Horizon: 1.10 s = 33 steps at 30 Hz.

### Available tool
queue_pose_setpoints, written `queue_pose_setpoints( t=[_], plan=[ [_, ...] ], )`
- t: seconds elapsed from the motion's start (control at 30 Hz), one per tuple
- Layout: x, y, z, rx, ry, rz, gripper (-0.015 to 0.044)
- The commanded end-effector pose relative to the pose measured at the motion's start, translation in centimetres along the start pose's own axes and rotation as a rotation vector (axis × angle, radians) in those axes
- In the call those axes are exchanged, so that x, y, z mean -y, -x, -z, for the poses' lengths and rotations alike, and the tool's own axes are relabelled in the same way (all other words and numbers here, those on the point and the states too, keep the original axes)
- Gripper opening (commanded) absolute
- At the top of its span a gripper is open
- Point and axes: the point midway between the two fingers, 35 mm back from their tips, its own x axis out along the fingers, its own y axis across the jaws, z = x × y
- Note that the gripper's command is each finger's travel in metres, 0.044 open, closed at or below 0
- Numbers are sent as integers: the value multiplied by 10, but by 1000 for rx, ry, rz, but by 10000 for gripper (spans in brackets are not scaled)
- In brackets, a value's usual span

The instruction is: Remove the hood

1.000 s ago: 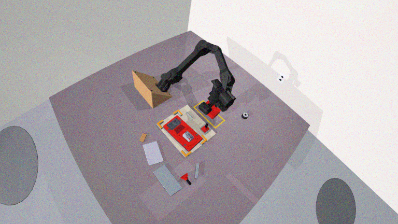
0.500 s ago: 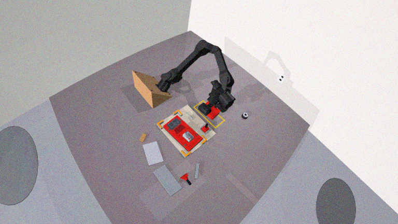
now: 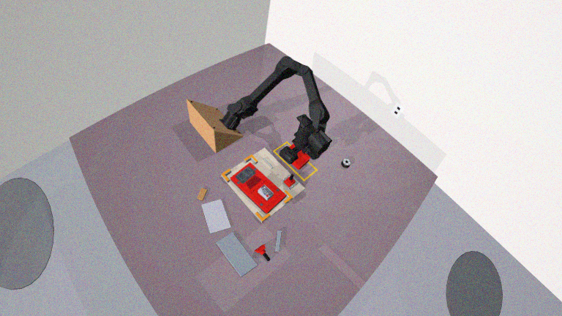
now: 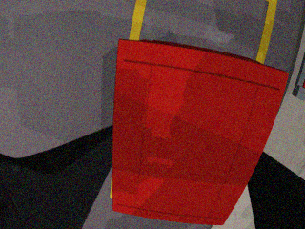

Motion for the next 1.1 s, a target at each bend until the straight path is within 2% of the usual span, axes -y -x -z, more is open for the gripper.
queue_pose_setpoints(
  t=[0.0, 1.07],
  plan=[
    [-2, -1, 0, 5, 1, -5, 0],
    [-2, -17, 0, 6, 1, -6, 0]
  ],
)
